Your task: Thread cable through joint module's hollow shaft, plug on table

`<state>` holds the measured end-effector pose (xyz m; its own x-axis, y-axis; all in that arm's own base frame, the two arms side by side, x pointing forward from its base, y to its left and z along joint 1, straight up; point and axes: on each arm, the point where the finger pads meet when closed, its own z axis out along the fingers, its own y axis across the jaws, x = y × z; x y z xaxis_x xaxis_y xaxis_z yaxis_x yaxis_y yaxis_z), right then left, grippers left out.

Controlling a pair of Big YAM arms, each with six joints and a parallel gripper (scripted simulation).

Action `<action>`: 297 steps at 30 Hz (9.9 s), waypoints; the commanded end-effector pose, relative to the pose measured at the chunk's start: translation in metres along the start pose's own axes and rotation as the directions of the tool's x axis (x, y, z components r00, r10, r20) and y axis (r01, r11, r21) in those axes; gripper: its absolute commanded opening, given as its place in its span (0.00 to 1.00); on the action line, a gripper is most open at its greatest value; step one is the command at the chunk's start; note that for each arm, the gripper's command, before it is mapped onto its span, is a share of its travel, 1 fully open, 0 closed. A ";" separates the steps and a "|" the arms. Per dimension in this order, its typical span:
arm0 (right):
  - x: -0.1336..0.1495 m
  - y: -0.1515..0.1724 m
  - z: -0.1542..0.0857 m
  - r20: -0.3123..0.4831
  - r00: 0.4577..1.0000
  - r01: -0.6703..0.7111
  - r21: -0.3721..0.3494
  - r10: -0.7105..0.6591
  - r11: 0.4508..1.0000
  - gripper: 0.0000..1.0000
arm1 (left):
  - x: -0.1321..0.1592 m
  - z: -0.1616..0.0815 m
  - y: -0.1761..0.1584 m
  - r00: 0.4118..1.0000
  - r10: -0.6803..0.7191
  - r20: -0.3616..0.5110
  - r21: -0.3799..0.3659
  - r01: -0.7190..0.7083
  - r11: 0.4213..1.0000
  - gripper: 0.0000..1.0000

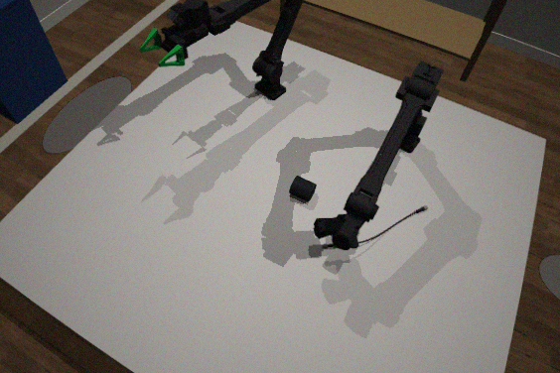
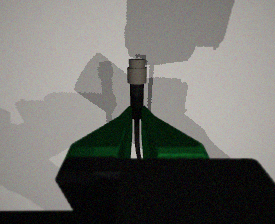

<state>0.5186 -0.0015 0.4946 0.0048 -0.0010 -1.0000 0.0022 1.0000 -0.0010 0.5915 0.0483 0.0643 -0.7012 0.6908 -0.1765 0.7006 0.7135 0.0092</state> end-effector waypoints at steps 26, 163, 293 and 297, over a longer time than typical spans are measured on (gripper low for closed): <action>-0.010 0.005 0.001 0.014 1.000 -0.009 -0.010 0.009 1.000 0.96 | 0.021 0.002 -0.164 0.800 0.594 0.082 0.049 -0.599 0.800 0.00; -0.010 0.005 0.001 0.014 1.000 -0.009 -0.010 0.009 1.000 0.96 | -0.039 0.003 -0.188 0.820 0.567 0.078 0.046 -0.571 0.820 0.32; -0.010 0.005 0.001 0.014 1.000 -0.009 -0.010 0.009 1.000 0.96 | -0.014 -0.025 -0.191 0.937 -0.346 0.043 0.145 0.337 0.930 0.32; -0.010 0.005 0.001 0.014 1.000 -0.009 -0.010 0.009 1.000 0.96 | -0.013 -0.022 -0.196 0.919 -0.392 0.030 0.153 0.384 0.911 0.32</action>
<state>0.5186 -0.0015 0.4946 0.0048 -0.0010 -1.0000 0.0022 1.0000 -0.0010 0.4575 -0.0985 0.0745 -0.8919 0.4194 -0.1692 0.4482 0.8696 -0.2071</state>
